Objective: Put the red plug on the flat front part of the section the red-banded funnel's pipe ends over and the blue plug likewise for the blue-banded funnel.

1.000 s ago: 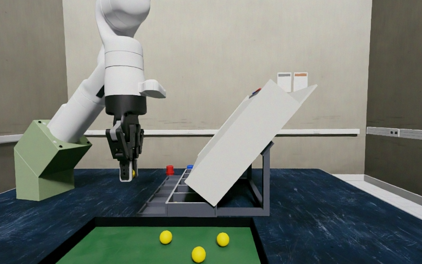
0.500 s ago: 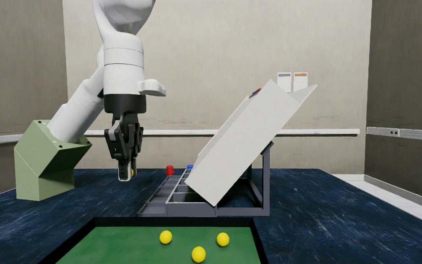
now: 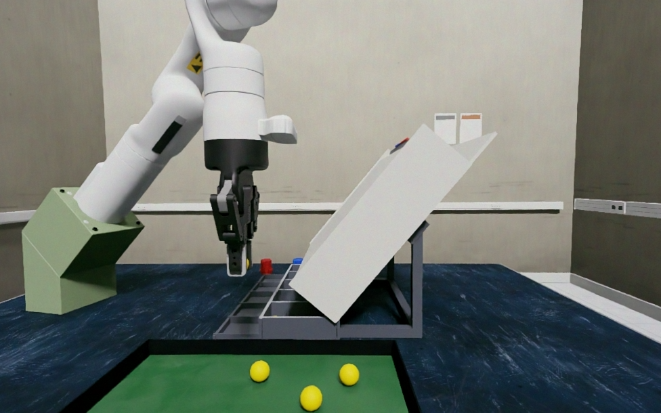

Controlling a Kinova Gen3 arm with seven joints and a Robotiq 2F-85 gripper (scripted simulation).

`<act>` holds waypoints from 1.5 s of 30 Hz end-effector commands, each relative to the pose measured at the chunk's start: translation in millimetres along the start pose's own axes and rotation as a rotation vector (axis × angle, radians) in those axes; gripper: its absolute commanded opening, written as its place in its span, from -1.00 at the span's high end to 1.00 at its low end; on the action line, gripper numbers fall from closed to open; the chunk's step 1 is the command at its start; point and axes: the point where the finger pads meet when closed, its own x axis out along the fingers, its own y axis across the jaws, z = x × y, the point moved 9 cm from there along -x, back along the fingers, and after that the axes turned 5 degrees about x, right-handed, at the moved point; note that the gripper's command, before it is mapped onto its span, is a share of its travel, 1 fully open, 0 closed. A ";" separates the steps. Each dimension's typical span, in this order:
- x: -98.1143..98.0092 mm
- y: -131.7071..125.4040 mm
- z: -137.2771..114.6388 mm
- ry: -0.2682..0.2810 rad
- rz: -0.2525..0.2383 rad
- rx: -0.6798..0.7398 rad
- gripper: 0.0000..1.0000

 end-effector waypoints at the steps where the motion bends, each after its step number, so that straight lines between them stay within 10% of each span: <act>1: -30.5 -1.4 -21.1 -0.010 -0.001 0.008 1.00; 9: -30.5 -1.4 -21.1 -0.010 -0.001 0.008 1.00; 10: -54.0 -63.7 -32.6 -0.009 -0.014 0.007 1.00; 26: -86.1 -134.3 -44.3 -0.009 -0.014 0.007 1.00; 27: -96.2 -169.8 -55.6 -0.005 -0.075 0.005 1.00; 34: -126.9 -227.7 -64.9 -0.005 -0.075 0.005 1.00; 43: -127.2 -228.1 -64.9 -0.005 -0.075 0.005 1.00; 44: -158.4 -290.9 -74.9 -0.010 -0.024 0.009 1.00; 45: -159.3 -291.9 -75.0 -0.010 -0.024 0.009 1.00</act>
